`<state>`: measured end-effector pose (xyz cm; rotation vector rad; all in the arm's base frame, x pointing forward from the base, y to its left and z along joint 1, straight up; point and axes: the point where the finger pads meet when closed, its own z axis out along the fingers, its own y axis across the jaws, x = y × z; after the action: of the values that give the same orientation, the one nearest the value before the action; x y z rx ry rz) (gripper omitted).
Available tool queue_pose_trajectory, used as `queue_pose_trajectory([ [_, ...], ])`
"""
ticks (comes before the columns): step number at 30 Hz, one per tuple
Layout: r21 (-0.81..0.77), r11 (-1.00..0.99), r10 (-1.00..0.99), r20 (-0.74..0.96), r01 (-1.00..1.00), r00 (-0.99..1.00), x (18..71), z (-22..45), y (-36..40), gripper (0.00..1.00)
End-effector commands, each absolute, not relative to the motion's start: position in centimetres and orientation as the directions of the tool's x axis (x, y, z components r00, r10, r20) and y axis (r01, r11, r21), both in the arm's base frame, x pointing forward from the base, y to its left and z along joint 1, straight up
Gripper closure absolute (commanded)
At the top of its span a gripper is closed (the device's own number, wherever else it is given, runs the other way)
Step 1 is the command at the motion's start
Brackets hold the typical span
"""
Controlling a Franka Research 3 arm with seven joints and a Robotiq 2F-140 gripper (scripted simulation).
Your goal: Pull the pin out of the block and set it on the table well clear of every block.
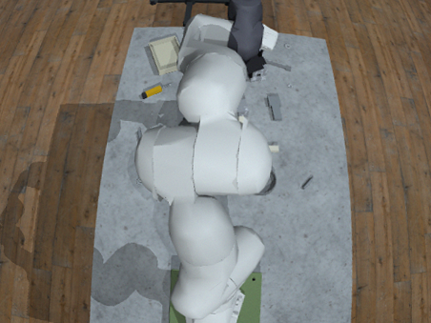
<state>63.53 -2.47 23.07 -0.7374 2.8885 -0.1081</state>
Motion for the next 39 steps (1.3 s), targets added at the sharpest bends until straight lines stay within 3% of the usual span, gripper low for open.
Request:
queue_pose_trajectory([
  [1,-0.101,0.877,-0.48,-0.127,-0.47,-0.868,63.3,22.7,-2.5,0.61],
  [39,-0.052,0.904,-0.427,-0.062,-0.425,-0.902,61.4,20.3,-4.0,0.61],
])
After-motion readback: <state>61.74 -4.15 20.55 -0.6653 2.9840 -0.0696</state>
